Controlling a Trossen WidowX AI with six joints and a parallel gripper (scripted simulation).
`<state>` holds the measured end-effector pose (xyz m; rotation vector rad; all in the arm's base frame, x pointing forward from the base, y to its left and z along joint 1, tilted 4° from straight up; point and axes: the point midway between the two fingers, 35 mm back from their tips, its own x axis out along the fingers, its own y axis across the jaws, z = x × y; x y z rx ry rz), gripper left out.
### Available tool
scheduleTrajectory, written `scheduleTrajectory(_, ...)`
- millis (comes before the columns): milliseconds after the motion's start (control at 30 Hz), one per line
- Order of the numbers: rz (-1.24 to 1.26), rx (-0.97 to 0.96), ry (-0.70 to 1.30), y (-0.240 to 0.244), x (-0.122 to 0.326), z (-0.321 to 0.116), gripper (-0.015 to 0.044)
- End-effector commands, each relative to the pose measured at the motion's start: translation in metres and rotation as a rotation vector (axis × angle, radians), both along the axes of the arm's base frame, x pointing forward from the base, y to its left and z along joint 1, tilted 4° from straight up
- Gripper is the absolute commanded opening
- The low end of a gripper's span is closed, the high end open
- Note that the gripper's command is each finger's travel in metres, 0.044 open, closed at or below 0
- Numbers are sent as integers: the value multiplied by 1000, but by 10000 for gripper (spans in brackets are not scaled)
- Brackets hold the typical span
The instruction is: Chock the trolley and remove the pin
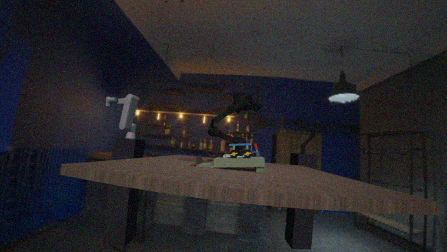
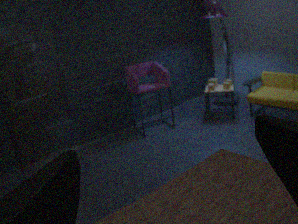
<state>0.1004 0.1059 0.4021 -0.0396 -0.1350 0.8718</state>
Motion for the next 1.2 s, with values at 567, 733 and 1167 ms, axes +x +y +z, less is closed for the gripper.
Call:
scheduleTrajectory(567, -78, -579, -254, 68, 0, -57, 190)
scheduleTrajectory(733, -78, -766, -260, 81, 13, -85, 190)
scheduleTrajectory(1167, -10, -1215, -112, 83, 52, -168, 190)
